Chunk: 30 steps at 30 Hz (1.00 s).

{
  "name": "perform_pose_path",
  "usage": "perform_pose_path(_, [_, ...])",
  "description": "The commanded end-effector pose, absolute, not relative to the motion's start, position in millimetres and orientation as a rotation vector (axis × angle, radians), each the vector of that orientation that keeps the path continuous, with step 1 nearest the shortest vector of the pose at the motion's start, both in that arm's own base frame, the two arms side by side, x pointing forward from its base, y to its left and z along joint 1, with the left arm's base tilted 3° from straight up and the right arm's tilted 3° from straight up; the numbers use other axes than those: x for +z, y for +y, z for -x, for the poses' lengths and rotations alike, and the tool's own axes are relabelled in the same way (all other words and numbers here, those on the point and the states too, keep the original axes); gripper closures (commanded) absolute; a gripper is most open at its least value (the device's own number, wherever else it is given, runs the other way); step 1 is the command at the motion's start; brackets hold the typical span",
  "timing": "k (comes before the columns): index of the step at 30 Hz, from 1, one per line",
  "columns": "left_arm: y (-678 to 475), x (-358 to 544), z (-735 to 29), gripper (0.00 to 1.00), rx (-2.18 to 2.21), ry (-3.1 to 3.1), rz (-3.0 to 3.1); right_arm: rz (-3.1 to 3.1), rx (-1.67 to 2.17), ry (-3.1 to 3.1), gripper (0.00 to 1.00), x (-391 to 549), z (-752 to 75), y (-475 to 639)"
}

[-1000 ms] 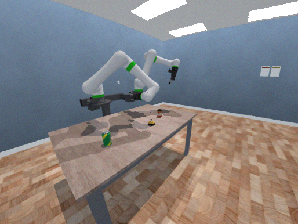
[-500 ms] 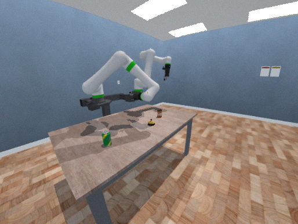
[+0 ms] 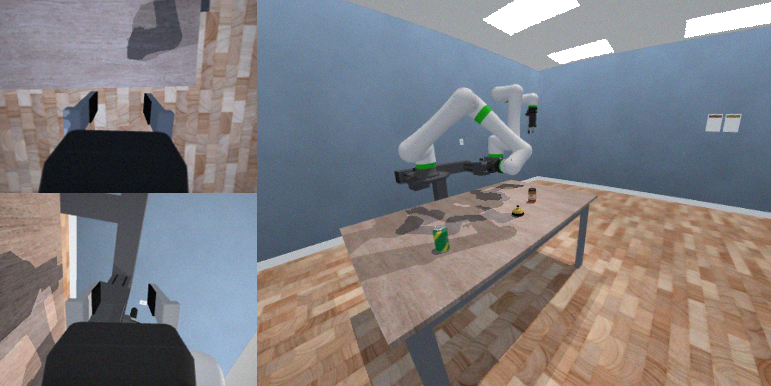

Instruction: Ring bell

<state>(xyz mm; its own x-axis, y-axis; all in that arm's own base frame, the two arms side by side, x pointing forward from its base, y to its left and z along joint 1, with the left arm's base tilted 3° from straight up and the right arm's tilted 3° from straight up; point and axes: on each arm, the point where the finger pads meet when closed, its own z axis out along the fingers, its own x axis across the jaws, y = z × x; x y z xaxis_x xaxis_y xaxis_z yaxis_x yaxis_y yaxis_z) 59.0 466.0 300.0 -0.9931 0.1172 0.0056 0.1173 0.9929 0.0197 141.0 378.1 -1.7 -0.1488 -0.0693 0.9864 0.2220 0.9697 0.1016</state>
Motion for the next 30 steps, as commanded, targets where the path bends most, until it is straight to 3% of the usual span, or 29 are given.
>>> perform_pose_path(1, [468.9, 309.9, -33.4, 0.00, -0.067, -3.130, 0.107, 0.114, -0.256, -1.704, 0.00, -0.8, -141.4, 378.5])
perform_pose_path(13, [468.8, 311.2, -29.3, 0.00, -0.072, -3.128, 0.093, 0.098, -0.258, -1.733, 0.00, -8.1, -142.2, 375.9])
perform_pose_path(30, [468.8, 311.2, -29.3, 0.00, -0.072, -3.128, 0.093, -0.385, -0.245, -2.211, 0.00, -119.7, -205.1, 325.4])
